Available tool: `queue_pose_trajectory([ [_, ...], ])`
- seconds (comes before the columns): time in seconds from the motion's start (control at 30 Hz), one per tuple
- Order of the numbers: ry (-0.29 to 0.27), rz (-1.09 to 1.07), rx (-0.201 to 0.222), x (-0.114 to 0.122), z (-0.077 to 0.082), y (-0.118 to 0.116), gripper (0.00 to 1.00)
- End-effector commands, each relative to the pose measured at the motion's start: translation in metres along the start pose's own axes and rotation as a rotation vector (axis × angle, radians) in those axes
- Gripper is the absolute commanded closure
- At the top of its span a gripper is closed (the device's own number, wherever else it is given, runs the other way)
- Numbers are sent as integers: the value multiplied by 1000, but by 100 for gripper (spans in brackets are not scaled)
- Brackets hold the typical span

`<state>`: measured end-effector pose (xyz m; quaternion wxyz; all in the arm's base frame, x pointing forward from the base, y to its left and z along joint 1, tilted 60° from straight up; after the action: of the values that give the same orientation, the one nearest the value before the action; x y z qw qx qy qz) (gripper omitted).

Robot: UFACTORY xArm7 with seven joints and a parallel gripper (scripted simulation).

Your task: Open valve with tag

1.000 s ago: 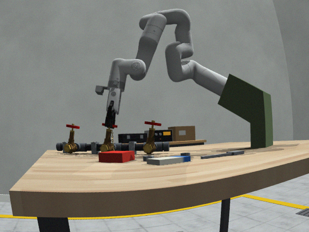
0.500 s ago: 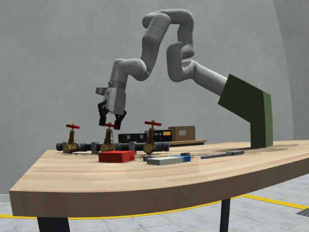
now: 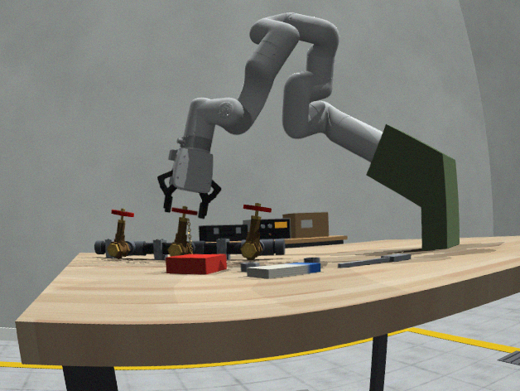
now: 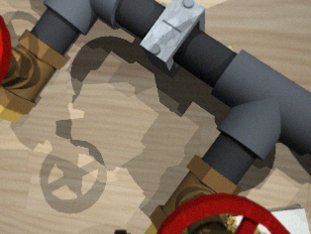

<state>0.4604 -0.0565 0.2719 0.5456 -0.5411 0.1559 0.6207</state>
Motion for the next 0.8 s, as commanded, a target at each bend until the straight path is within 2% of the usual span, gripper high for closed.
queue_pose_trajectory([
  [0.0, 13, -26, 24, 1, 1, -4, 0],
  [0.13, 13, -26, 24, 1, 1, -4, 0],
  [0.17, 13, -26, 24, 1, 1, -4, 100],
  [0.77, 13, -26, 24, 1, 1, -4, 100],
])
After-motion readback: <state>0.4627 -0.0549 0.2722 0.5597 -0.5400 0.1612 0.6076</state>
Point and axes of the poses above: the point where the finger pads meet when closed, its own z axis back along the fingers, its own y axis across the jaws, x = y × z, the point moved 7 cm from there along z, back along the fingers, and after that the axes turned 1 degree about z, right-handed, at the moved point
